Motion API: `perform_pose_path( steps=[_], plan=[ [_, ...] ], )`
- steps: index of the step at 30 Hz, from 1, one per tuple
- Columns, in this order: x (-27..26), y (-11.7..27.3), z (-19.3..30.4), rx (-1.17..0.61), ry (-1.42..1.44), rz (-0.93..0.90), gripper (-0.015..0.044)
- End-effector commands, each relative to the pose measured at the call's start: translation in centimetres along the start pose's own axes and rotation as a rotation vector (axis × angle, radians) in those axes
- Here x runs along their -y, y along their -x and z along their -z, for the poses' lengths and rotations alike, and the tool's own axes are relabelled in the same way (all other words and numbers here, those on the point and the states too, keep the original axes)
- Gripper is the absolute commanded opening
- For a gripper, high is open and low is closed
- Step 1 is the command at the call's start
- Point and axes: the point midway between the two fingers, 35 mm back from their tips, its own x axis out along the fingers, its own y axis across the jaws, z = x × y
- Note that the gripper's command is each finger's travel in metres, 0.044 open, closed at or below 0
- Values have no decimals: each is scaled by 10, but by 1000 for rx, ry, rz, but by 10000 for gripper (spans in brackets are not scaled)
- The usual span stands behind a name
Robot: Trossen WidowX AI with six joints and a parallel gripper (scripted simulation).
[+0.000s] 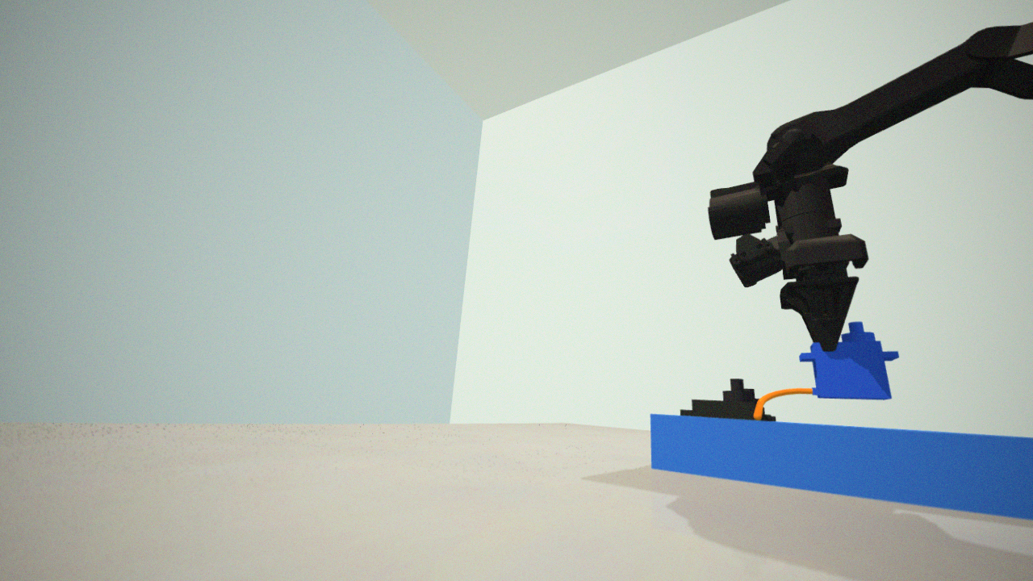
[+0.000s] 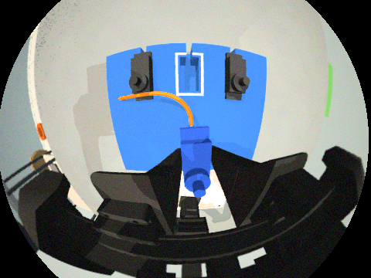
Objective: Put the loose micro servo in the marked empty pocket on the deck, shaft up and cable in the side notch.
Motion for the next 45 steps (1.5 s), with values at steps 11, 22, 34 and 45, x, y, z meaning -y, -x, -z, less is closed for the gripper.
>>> perform_pose_path(
  steps=[11, 22, 34, 45],
  plan=[
    [1, 2, -23, 7, -55, 0, 0],
    [3, 3, -66, 10, -55, 0, 0],
    [6, 4, -108, 13, -55, 0, 0],
    [6, -6, -111, 13, -55, 0, 0]
  ],
)
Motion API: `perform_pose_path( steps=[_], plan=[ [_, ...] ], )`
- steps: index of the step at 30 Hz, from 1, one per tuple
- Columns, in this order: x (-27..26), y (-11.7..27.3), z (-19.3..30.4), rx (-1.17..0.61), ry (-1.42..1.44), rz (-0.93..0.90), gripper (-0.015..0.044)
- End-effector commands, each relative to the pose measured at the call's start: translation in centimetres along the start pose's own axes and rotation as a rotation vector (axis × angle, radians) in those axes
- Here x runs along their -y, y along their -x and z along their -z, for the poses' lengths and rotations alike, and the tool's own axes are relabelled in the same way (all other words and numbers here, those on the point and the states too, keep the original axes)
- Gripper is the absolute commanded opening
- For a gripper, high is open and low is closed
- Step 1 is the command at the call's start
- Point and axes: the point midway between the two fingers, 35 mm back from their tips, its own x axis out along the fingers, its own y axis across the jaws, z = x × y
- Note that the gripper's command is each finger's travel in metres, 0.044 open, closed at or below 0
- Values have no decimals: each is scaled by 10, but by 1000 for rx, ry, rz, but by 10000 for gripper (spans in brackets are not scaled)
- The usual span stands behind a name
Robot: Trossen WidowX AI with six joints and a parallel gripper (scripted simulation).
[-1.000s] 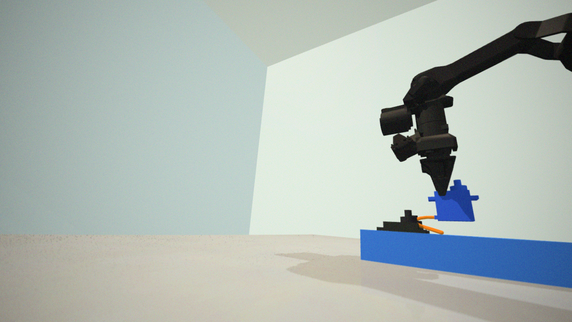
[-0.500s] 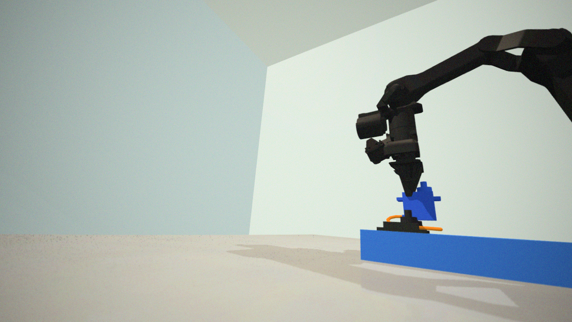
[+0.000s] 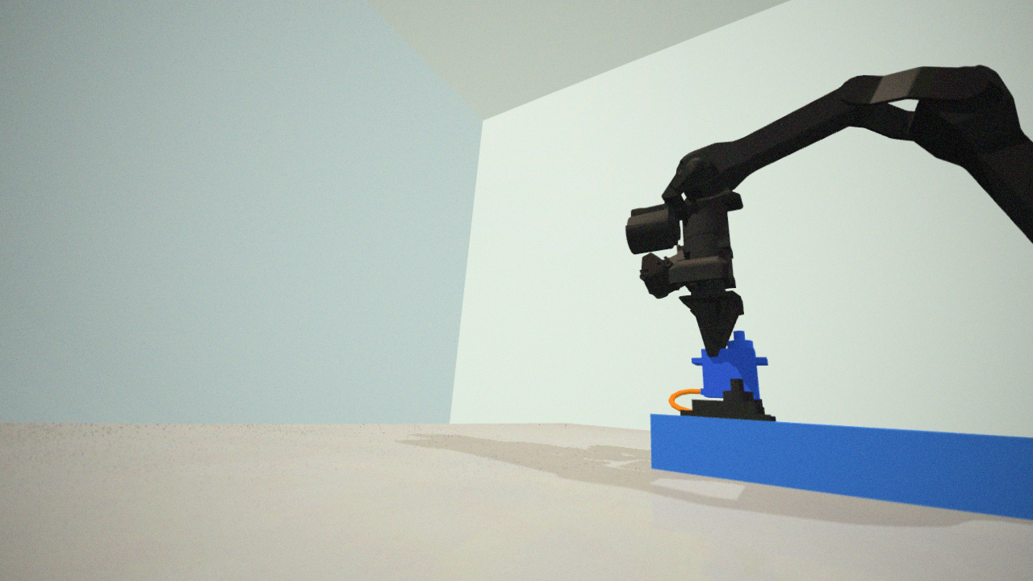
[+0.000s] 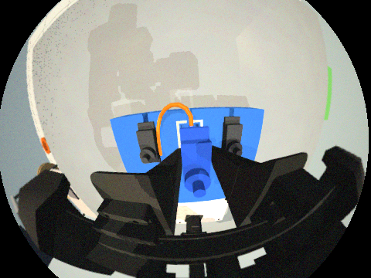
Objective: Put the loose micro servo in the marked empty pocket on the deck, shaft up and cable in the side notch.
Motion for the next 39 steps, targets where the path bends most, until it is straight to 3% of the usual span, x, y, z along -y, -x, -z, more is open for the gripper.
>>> perform_pose_path(
  steps=[1, 39],
  plan=[
    [0, -5, 0, -2, -3, -1, 0],
    [0, -33, 0, -2, -3, -1, 0]
  ],
)
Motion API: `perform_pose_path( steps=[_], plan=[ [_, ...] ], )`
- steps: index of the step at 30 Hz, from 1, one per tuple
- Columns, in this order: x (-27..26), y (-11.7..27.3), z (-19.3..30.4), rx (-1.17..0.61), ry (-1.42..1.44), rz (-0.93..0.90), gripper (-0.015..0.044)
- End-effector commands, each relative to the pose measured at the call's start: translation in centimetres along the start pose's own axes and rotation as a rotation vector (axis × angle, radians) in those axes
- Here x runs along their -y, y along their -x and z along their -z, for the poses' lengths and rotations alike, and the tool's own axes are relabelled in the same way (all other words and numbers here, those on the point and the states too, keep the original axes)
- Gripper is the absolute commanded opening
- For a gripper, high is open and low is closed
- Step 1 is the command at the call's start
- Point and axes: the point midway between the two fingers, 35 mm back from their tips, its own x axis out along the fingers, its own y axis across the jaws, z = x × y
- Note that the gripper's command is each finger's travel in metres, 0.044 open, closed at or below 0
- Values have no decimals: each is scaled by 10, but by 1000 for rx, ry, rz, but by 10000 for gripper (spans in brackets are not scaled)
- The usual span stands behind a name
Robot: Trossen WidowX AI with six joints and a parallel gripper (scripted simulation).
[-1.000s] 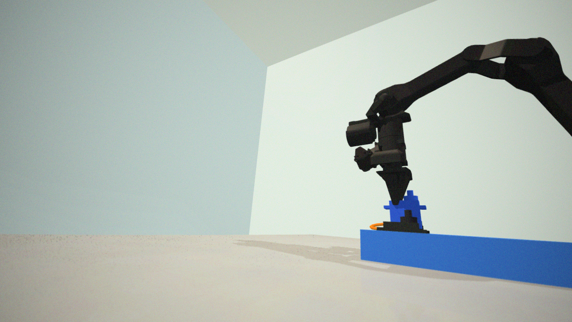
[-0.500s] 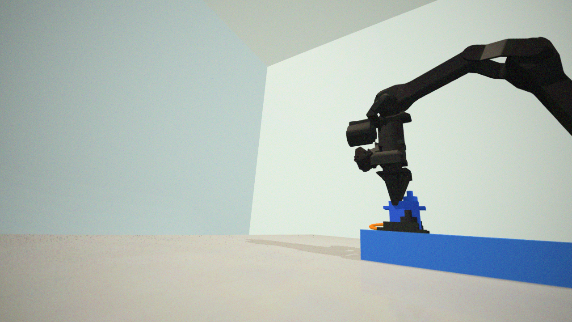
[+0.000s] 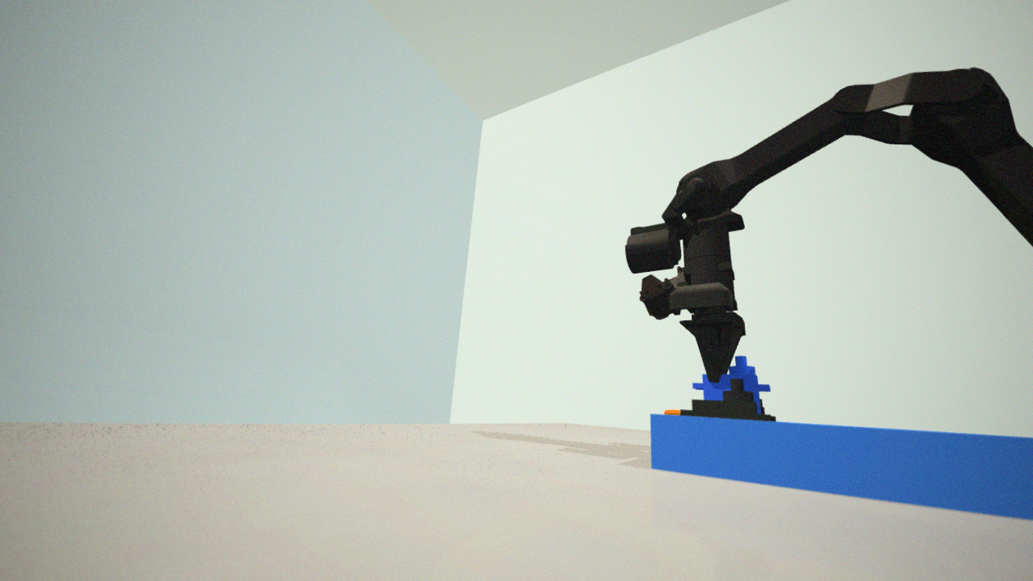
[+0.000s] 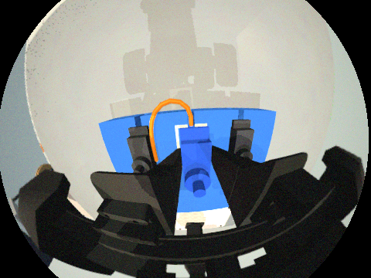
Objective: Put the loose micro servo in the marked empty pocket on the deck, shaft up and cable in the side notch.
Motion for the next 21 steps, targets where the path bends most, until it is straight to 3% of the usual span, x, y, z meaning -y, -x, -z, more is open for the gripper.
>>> perform_pose_path(
  steps=[1, 21],
  plan=[
    [0, -4, 0, 1, -1, -1, 0],
    [0, -24, 0, 1, -1, -1, 0]
  ],
)
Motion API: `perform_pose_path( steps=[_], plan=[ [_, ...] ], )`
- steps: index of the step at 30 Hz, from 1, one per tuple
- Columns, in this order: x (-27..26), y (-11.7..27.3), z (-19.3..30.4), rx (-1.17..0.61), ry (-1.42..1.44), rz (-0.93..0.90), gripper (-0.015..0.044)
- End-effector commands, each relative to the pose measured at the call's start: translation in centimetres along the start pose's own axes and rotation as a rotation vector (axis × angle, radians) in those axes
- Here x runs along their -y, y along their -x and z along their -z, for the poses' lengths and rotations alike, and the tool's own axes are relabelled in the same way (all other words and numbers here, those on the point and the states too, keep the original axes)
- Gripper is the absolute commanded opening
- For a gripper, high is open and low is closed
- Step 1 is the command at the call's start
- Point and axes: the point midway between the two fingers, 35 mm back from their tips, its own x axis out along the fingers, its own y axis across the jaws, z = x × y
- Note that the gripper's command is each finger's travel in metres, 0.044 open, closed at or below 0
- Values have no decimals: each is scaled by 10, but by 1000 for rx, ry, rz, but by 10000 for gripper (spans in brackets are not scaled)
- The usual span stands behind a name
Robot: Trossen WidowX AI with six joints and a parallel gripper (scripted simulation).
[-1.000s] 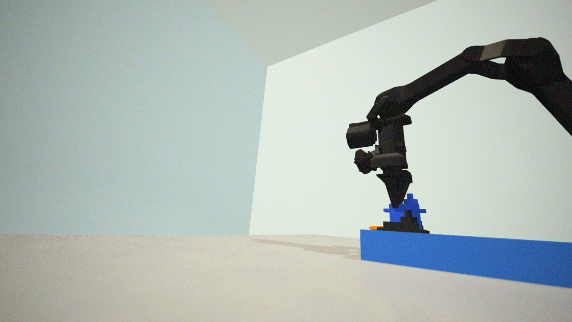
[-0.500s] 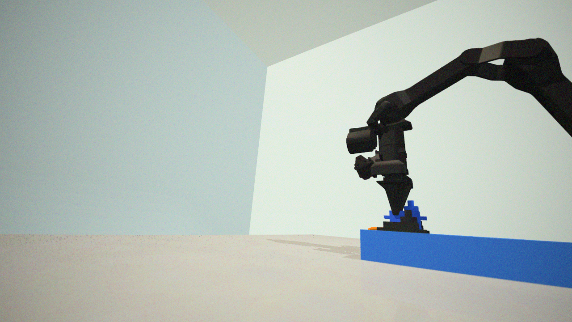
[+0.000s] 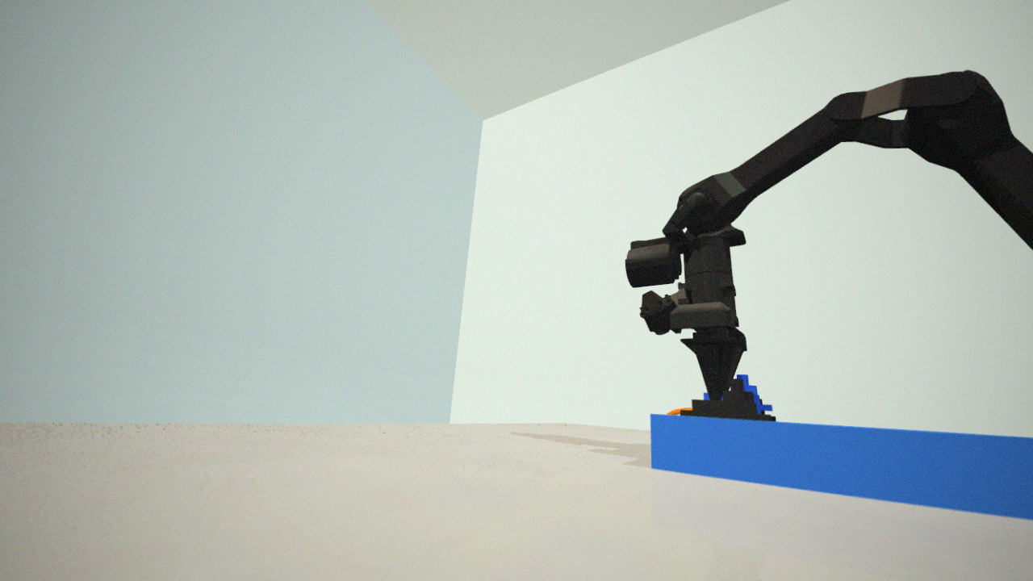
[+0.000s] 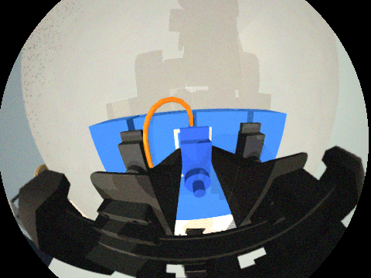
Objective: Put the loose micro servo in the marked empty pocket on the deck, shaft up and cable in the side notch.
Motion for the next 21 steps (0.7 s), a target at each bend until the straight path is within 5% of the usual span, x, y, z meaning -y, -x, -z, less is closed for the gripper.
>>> perform_pose_path(
  steps=[1, 11, 18, 21],
  plan=[
    [0, -3, 0, 1, -2, -1, 0],
    [0, -13, 0, 1, -2, -1, 0],
    [0, -11, 0, 1, -2, -1, 184],
    [0, -4, 0, 1, -2, -1, 187]
  ],
)
